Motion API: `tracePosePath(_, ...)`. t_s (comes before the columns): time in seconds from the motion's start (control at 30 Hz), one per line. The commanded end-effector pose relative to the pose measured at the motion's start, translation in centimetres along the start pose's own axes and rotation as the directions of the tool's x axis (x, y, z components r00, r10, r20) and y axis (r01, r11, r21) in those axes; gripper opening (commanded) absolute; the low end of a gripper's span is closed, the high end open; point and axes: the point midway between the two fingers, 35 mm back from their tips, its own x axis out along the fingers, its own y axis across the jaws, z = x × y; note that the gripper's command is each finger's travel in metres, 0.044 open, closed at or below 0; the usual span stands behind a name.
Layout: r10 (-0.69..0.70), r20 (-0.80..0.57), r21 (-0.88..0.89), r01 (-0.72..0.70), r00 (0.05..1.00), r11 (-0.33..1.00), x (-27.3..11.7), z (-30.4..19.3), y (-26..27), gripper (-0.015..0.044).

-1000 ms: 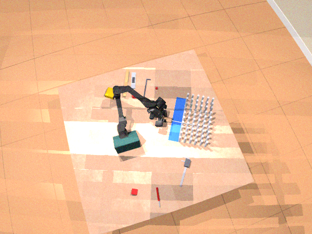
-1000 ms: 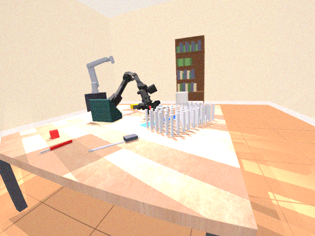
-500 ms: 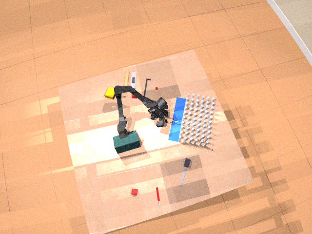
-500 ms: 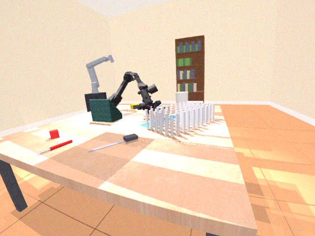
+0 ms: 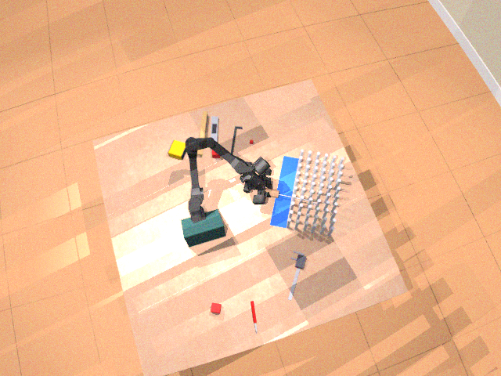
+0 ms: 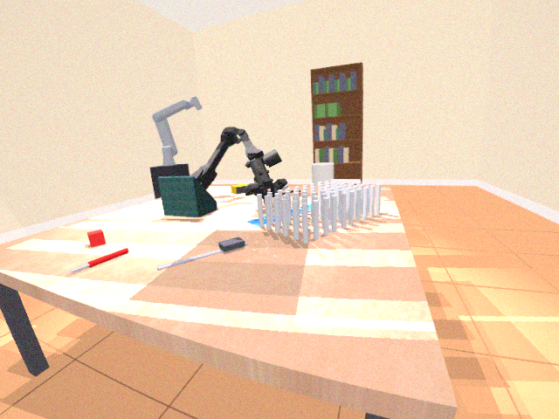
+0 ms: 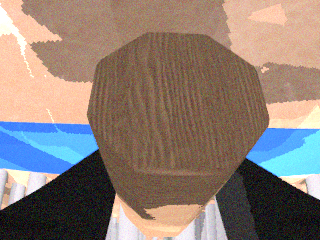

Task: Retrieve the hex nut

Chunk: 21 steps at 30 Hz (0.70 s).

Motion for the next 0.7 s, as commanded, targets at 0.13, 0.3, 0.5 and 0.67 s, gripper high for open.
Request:
tracePosePath(0.13, -0.009, -0.009, -0.006, 0.009, 1.000, 1.000, 0.24, -0.81, -0.18, 0.0000)
tracePosePath(0.3, -0.009, -0.009, -0.006, 0.009, 1.000, 1.000, 0.42, -1.07, -0.15, 0.0000)
tracePosePath(0.5, -0.009, -0.009, -0.006, 0.009, 1.000, 1.000, 0.63, -1.38, -0.11, 0.0000)
tracePosePath(0.67, -0.009, -0.009, -0.006, 0.009, 1.000, 1.000, 0.75, -1.56, -0.08, 0.0000)
